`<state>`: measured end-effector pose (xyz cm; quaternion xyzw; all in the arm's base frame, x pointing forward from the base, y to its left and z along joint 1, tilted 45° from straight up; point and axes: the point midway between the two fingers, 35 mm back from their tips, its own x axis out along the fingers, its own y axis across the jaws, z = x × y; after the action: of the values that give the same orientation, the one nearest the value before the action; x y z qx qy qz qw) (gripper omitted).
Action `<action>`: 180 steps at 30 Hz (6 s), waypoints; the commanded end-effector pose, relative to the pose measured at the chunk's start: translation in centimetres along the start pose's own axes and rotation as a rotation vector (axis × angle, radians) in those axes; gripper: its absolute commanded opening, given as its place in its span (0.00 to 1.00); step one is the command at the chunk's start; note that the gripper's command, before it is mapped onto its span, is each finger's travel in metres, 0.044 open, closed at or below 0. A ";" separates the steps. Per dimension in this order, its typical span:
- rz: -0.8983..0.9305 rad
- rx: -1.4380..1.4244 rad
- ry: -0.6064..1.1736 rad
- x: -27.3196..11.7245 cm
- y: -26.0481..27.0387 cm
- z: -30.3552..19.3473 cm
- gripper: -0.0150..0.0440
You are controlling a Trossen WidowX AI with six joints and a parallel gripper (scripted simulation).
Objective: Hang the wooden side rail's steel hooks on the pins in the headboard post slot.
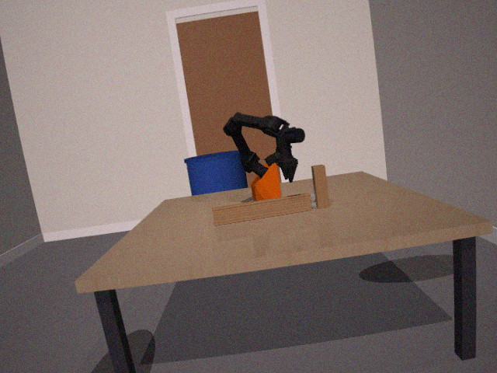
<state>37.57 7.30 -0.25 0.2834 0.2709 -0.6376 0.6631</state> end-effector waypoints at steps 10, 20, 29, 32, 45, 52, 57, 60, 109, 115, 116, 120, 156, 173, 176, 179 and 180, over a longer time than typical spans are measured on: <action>0.003 0.018 -0.015 3.9 0.1 0.1 1.00; 0.003 0.018 -0.015 5.9 0.2 0.1 1.00; 0.003 0.018 -0.015 7.3 0.3 0.1 1.00; 0.003 0.018 -0.015 7.8 0.3 0.1 1.00; 0.003 0.018 -0.016 9.9 0.2 0.2 1.00; 0.003 0.018 -0.018 11.0 0.2 0.2 1.00; 0.003 0.018 -0.018 11.7 0.1 0.3 1.00; 0.003 0.018 -0.018 11.7 0.1 0.3 0.91; 0.003 0.087 -0.018 11.7 -1.1 0.2 0.25; 0.003 0.087 -0.018 11.7 -1.3 0.1 0.25; 0.003 0.087 -0.018 11.7 -1.4 0.1 0.25; 0.003 0.087 -0.018 11.7 -1.5 0.1 0.25; 0.003 0.087 -0.018 11.6 -2.1 0.0 0.25; 0.003 0.087 -0.018 11.3 -2.1 0.0 0.25; 0.003 0.087 -0.018 11.3 -2.1 0.0 0.25; 0.003 0.087 -0.018 11.2 -2.1 0.0 0.25; 0.003 0.087 -0.018 11.2 -2.1 0.0 0.25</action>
<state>35.83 -0.90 -8.58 0.3038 0.2378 -0.6525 0.6522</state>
